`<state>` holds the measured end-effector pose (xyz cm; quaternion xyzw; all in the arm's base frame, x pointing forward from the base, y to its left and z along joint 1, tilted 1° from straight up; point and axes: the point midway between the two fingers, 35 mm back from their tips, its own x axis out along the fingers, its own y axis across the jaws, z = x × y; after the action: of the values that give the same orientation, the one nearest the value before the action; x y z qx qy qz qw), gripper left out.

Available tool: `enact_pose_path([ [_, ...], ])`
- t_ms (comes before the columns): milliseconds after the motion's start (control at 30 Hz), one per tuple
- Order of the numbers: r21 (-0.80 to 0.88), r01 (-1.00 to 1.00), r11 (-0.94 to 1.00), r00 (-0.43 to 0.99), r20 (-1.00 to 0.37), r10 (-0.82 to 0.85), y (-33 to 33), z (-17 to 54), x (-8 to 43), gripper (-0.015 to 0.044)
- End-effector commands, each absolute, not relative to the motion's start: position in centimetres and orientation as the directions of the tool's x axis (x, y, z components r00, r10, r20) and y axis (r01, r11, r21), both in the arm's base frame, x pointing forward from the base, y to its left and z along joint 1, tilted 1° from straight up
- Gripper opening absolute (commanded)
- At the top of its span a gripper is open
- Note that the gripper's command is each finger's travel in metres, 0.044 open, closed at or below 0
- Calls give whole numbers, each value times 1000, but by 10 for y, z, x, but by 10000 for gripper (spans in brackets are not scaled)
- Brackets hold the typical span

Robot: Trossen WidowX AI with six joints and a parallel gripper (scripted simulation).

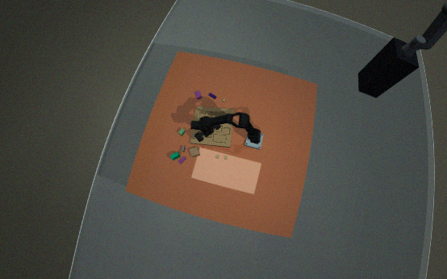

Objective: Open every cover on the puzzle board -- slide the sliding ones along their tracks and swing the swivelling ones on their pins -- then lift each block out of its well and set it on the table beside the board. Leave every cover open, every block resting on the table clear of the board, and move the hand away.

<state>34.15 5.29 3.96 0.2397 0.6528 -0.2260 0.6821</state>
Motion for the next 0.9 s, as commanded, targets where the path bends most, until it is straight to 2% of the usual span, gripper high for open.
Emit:
enact_pose_path([
  [0, 24, 415, 910, 43, -999, 6, 52, 39, 343, 0],
  [867, 22, 376, 926, 43, -999, 7, 53, 53, 337, 0],
])
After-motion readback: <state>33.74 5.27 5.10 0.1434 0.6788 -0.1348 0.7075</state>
